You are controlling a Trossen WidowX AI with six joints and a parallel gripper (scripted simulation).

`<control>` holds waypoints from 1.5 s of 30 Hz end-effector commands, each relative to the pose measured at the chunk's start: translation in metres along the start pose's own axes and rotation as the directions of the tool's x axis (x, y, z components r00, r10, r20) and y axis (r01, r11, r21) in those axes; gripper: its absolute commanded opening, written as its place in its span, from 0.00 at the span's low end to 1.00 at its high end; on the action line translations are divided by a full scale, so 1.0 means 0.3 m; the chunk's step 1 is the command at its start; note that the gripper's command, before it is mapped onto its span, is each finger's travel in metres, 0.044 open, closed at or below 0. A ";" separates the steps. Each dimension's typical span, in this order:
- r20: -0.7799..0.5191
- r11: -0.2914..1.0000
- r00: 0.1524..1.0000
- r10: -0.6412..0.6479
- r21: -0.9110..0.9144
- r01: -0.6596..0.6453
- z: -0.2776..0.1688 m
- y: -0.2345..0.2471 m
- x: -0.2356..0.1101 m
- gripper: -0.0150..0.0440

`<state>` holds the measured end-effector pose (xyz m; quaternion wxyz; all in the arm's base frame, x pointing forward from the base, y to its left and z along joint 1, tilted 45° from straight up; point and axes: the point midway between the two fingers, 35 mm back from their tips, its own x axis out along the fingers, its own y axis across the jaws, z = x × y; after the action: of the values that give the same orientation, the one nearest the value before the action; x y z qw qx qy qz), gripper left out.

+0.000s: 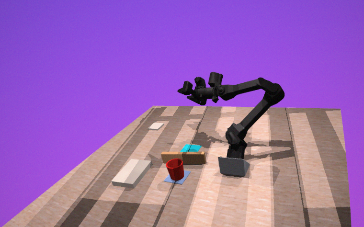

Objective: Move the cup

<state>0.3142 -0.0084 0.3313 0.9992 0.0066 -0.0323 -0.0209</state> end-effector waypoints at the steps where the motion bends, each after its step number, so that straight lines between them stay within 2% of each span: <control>1: -0.014 1.000 1.000 0.004 0.012 -0.004 -0.010 0.006 0.005 0.89; 2: -0.055 0.999 0.998 0.015 0.048 -0.013 -0.039 0.024 0.019 0.84; 5: -0.285 0.974 0.956 0.076 0.225 -0.010 -0.210 0.136 0.072 0.71; 10: -0.640 0.911 0.761 0.107 0.370 0.183 -0.507 0.318 0.063 0.50; 14: -0.840 0.875 0.542 0.037 0.289 0.388 -0.722 0.431 -0.023 0.50; 17: -0.924 0.845 0.376 -0.070 0.145 0.515 -0.855 0.489 -0.119 0.50; 20: -0.947 0.798 0.236 -0.217 -0.032 0.602 -0.959 0.522 -0.225 0.50; 23: -0.912 0.701 0.133 -0.388 -0.198 0.685 -1.025 0.520 -0.328 0.50; 26: -0.822 0.584 0.080 -0.564 -0.329 0.743 -1.062 0.507 -0.421 0.50; 29: -0.725 0.496 0.076 -0.685 -0.387 0.777 -1.073 0.497 -0.479 0.50; 45: -0.717 0.491 0.077 -0.693 -0.390 0.779 -1.089 0.478 -0.482 0.50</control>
<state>0.1963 0.1477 0.0012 0.7353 0.0782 0.4382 -0.5111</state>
